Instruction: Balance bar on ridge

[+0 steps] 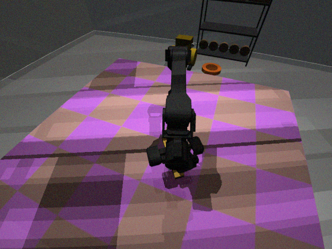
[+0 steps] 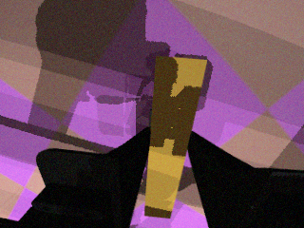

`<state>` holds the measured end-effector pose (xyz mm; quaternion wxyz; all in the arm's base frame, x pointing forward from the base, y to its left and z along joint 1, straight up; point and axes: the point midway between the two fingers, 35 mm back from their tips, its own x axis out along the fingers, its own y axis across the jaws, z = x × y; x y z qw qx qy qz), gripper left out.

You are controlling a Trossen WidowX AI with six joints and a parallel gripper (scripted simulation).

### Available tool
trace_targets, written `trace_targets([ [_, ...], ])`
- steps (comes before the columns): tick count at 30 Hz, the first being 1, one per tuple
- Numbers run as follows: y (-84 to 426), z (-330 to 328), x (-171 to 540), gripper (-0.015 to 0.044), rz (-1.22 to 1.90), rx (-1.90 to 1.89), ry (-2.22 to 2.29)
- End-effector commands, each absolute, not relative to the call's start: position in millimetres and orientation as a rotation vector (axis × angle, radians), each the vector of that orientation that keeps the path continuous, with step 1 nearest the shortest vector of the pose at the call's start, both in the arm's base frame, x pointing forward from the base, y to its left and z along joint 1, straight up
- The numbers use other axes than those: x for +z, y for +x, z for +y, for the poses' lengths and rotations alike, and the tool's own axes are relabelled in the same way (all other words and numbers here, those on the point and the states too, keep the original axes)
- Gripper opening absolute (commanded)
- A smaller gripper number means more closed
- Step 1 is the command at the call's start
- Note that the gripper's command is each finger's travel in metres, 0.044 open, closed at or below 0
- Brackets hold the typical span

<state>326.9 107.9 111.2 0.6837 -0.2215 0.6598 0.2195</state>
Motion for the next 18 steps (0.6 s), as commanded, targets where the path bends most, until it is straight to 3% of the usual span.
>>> trace_targets([
  [1,327.1,108.5,109.8,0.0000,1.479,0.494,-0.494],
  [18,327.2,108.7,108.4,0.0000,1.479,0.494,-0.494],
])
